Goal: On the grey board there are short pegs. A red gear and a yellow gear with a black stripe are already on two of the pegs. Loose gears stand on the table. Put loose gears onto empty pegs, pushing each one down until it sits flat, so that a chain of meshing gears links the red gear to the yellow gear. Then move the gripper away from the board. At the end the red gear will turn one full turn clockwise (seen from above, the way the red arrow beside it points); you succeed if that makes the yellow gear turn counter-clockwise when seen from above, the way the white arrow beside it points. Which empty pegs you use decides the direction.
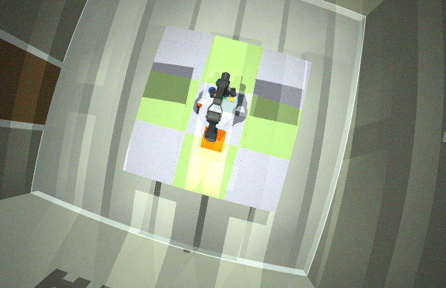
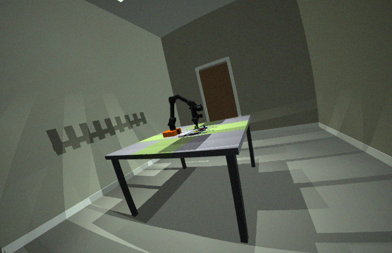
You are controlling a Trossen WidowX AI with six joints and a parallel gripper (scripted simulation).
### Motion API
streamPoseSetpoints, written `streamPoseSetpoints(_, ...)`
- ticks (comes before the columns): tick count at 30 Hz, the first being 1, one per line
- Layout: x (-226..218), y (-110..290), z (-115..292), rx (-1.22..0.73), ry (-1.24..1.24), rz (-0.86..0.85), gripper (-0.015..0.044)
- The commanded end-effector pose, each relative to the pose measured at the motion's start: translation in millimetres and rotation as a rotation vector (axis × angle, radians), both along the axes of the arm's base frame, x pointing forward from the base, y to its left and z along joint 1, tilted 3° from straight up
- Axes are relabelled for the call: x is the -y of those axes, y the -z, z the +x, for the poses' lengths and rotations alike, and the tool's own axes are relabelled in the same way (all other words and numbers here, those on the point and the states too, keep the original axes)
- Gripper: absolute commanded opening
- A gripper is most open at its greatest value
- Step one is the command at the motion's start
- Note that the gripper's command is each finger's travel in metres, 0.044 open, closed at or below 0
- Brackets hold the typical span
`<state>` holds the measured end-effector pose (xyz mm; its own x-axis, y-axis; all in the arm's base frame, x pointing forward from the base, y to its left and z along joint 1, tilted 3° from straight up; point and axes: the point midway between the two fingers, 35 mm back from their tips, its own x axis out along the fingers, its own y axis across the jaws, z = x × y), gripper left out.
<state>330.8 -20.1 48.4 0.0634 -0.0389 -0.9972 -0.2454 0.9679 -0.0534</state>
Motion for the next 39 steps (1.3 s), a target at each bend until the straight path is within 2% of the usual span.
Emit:
streamPoseSetpoints(1, 0.7, 5.2, 0.1, -0.007, -0.07, -0.003, 0.0)
streamPoseSetpoints(9, -0.1, 12.2, 0.9, -0.004, 0.02, 0.003, 0.0)
streamPoseSetpoints(24, 0.8, 9.9, 0.4, 0.011, 0.41, 0.026, 0.0)
streamPoseSetpoints(30, -0.4, 10.2, 1.1, 0.01, 0.36, 0.024, 0.0)
streamPoseSetpoints(39, -0.7, 11.1, -0.6, 0.001, 0.137, 0.01, 0.0)
